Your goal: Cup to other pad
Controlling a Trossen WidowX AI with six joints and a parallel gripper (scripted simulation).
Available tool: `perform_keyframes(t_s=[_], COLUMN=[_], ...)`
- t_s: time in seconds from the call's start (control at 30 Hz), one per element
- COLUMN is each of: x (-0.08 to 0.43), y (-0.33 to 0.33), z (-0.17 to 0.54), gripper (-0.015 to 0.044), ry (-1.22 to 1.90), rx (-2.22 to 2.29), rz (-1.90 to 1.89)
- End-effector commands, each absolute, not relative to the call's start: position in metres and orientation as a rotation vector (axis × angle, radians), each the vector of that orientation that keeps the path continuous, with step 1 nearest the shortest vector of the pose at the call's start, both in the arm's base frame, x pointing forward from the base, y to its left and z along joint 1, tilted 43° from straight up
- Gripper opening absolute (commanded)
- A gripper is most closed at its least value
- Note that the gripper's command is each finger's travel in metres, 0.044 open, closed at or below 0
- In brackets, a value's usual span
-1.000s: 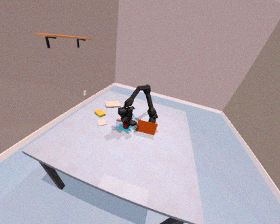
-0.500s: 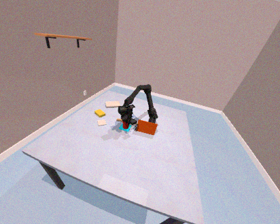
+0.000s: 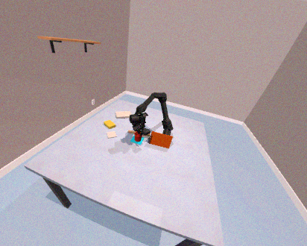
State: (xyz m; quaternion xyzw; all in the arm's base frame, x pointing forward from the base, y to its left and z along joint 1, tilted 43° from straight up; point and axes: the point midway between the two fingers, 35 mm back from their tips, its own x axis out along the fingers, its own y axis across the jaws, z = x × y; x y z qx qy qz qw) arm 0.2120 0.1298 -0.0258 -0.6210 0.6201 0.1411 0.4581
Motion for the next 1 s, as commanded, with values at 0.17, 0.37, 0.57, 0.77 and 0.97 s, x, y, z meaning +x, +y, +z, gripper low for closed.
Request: perform_keyframes(t_s=[0.17, 0.37, 0.57, 0.77, 0.97], x=[0.21, 0.211, 0.211, 0.208, 0.205], y=[0.137, 0.135, 0.139, 0.154, 0.168], z=[-0.017, -0.02, -0.016, -0.001, 0.014], gripper=[0.0128, 0.0285, 0.044, 0.044, 0.044], ry=[1.534, 1.528, 1.528, 1.53, 1.532], rx=[-1.523, -1.531, -1.53, -1.527, -1.524], rz=[0.346, 0.348, 0.348, 0.349, 0.35])
